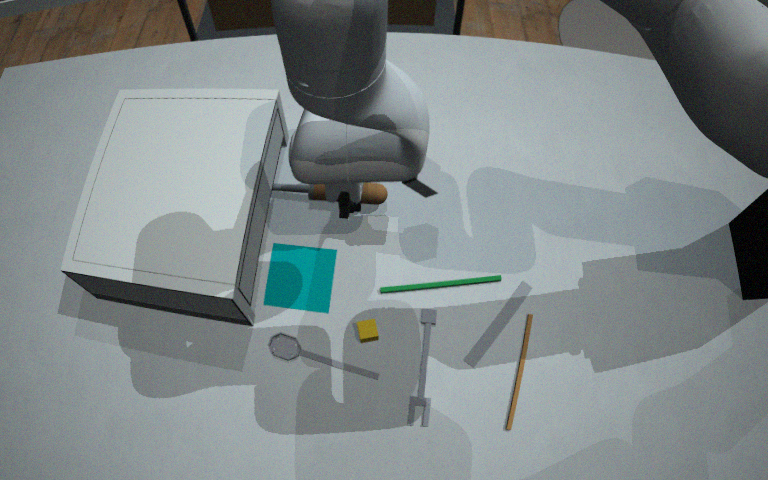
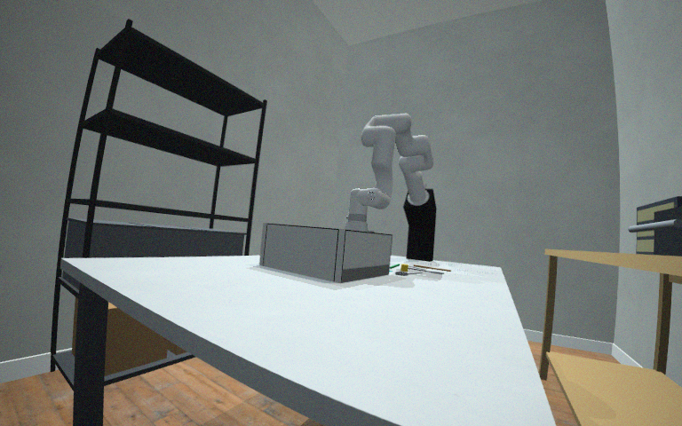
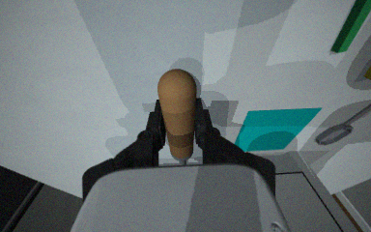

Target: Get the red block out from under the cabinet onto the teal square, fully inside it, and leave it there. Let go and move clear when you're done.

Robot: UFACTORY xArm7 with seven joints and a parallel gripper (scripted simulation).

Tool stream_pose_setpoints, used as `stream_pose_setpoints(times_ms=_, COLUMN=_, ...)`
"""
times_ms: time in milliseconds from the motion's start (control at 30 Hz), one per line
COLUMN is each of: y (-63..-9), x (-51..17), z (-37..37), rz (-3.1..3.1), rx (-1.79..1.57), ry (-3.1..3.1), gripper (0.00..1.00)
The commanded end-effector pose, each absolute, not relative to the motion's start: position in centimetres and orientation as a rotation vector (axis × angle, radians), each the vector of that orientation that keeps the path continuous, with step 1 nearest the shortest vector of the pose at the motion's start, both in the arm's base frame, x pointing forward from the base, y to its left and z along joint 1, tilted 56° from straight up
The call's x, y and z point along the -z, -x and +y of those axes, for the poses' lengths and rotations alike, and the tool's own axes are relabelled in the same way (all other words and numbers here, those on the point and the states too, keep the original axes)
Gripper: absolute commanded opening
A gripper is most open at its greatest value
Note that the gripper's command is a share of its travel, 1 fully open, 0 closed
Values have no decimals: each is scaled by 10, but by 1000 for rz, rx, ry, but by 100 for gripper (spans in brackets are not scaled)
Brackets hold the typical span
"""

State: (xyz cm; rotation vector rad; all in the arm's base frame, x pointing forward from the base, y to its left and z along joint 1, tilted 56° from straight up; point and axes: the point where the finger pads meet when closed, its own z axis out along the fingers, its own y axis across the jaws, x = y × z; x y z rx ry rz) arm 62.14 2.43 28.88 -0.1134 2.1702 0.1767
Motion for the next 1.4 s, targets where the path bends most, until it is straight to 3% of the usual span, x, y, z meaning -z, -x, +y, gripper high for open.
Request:
stream_pose_setpoints(times_ms=0, y=-620, x=-291, z=35, rz=2168, rx=-176, ry=111, gripper=0)
stream_pose_setpoints(times_ms=1367, y=-615, x=-294, z=66, rz=2168, rx=-176, ry=111, gripper=0)
